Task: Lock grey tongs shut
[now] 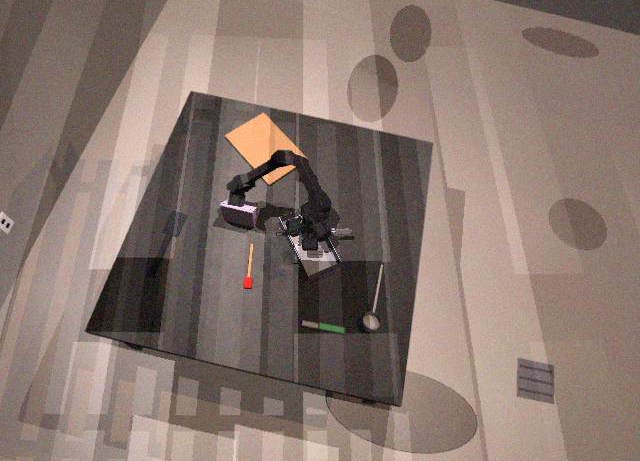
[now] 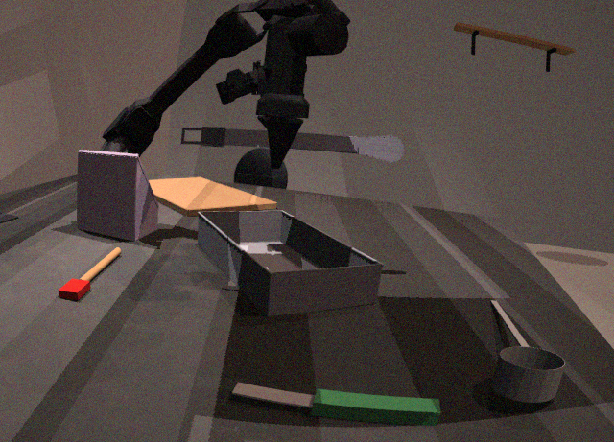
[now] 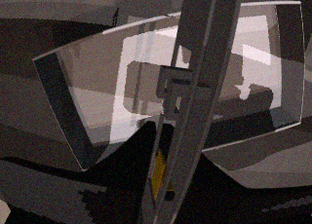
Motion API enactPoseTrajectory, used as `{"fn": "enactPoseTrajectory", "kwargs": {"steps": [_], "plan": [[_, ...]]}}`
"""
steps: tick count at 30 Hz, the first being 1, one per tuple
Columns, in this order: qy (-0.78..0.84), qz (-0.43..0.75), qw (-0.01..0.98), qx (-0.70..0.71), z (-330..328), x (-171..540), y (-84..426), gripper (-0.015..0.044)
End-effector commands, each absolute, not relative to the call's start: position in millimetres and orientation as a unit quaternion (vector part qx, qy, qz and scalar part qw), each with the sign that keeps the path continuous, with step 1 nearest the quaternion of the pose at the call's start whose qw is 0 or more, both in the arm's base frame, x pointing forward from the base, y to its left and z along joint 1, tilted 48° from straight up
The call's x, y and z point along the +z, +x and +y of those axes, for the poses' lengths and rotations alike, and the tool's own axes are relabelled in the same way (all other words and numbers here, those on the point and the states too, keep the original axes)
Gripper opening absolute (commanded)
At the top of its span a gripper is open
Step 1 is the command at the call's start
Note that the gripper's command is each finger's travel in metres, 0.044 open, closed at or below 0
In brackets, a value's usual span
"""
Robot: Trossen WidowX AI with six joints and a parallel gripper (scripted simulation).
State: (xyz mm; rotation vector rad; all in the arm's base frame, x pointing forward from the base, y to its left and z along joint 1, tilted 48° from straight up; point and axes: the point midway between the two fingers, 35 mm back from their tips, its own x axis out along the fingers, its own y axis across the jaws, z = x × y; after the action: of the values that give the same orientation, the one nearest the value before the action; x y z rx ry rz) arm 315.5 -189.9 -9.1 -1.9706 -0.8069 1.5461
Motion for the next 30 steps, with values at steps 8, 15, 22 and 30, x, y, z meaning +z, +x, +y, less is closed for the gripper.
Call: {"fn": "enactPoseTrajectory", "kwargs": {"steps": [8,15,22,30], "plan": [[-0.723,-0.308,0.243,0.569,-183.7,-1.4,318.3,-0.0150],[-0.737,-0.335,0.195,0.553,-162.3,30.1,331.5,-0.0150],[-0.751,-0.371,0.136,0.529,-132.2,69.1,342.9,-0.0150],[-0.762,-0.412,0.071,0.495,-94.3,112.3,348.4,-0.0150]]}}
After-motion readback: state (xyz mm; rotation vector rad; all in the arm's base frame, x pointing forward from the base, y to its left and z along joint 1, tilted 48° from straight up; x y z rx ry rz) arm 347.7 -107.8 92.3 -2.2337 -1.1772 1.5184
